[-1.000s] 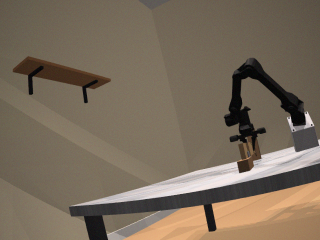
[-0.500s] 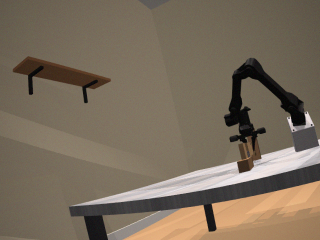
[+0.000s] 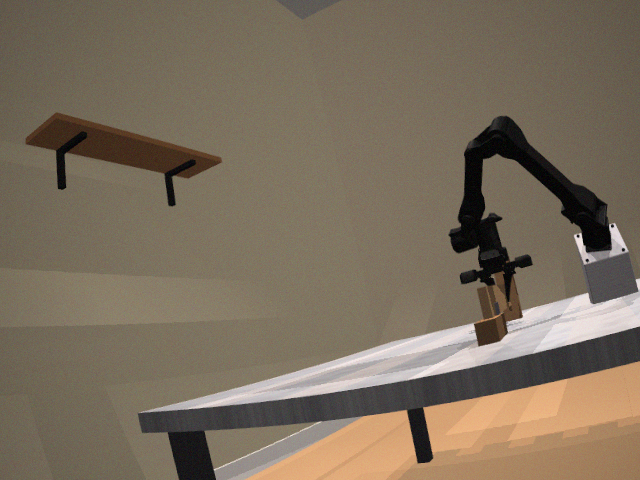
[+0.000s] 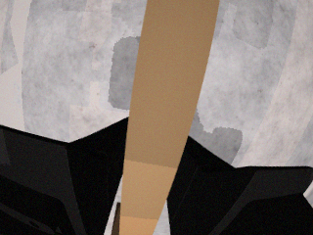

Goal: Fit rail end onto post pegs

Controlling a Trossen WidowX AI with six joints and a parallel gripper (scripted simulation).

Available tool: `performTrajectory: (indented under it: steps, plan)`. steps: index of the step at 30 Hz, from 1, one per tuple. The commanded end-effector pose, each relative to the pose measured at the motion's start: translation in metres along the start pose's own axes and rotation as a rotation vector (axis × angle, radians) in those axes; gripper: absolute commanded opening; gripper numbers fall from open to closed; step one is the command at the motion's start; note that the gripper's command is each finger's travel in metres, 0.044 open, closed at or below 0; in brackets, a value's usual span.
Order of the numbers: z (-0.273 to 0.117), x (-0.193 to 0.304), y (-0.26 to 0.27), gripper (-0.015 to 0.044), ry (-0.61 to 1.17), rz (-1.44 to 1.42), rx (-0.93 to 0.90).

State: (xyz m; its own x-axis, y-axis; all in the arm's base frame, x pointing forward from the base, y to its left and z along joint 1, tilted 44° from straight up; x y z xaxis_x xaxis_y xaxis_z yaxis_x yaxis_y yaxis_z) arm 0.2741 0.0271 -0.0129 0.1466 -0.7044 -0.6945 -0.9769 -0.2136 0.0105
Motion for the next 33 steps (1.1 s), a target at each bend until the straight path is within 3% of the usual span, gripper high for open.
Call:
performTrajectory:
  steps: [1,33]
  plan:
    - [-0.0005,0.0030,-0.0008,0.0000,0.002,-0.002,0.003]
    - [-0.0009,0.0125,-0.0027,0.0000,0.002,-0.003,0.003]
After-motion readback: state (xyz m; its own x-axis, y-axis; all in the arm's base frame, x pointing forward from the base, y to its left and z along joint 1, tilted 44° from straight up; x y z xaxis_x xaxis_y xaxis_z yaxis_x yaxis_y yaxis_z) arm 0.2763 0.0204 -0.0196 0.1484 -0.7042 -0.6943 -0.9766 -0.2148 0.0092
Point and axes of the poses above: the point midway between the two fingers, 35 mm back from their tips, its own z axis out along the fingers, its own y axis across the jaws, x = y × z, the point moved 6 cm from there along -z, back along the fingers, and after that the axes turned 1 degree about z, right-handed, at the moved point
